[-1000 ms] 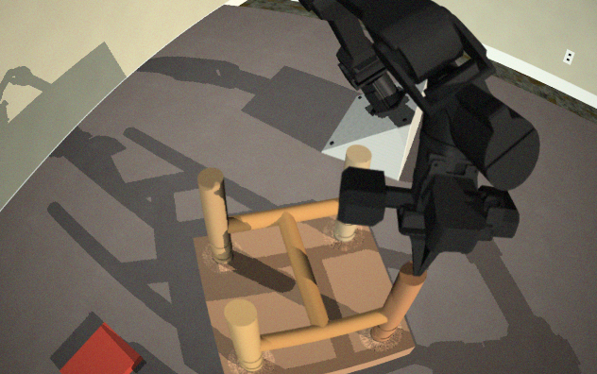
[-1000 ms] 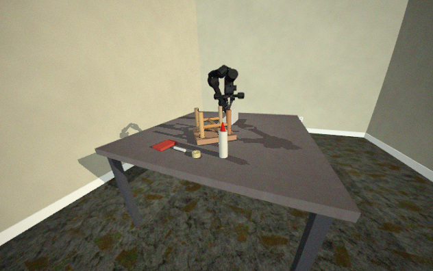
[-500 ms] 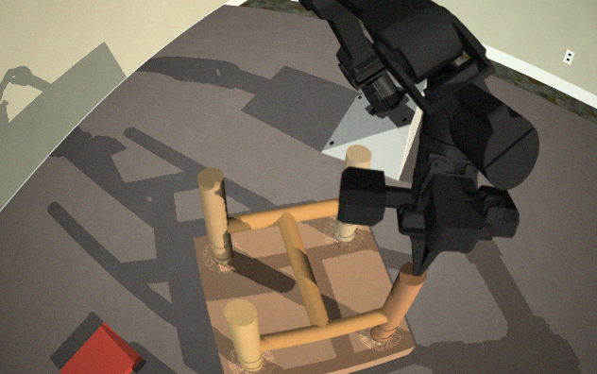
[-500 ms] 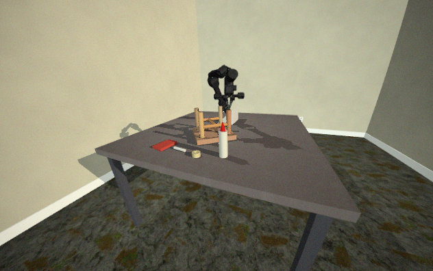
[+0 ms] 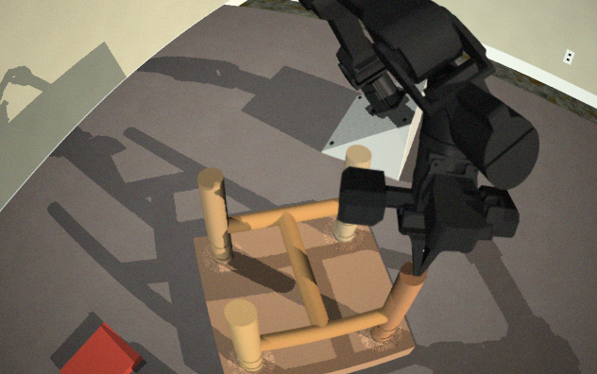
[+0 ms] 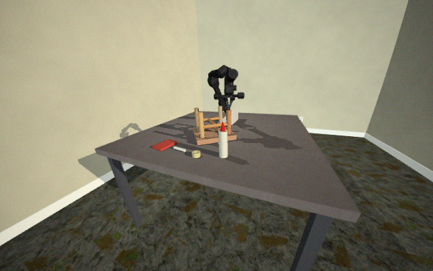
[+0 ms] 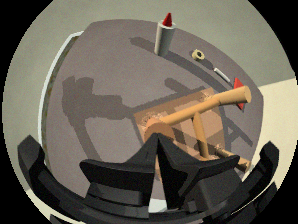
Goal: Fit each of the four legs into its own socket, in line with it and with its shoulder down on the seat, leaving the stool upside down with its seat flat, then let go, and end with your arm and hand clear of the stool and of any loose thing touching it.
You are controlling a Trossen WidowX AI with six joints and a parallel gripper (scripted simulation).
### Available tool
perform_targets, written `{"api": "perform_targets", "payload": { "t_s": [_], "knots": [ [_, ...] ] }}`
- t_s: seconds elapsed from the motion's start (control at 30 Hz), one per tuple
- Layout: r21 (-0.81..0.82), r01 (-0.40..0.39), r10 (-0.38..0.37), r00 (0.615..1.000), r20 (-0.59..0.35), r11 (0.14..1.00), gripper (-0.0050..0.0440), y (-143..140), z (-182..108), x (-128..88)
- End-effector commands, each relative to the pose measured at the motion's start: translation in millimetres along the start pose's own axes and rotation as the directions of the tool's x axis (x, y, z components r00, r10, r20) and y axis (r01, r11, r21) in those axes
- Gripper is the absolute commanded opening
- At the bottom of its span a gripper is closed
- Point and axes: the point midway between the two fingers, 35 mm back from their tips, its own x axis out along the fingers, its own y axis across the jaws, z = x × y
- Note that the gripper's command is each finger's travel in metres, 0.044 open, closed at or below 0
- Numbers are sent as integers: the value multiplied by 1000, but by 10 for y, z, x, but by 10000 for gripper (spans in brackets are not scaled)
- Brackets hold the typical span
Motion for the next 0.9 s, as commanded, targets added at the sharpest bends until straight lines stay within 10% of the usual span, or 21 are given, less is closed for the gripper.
{"api": "perform_targets", "payload": {
  "t_s": [0.0, 0.87],
  "knots": [
    [-6, 5, -5, 997, -71, 1000, 0, -43, -112, 270],
    [-3, 3, -3, 1000, -30, 1000, 0, -15, 23, -44]
  ]
}}
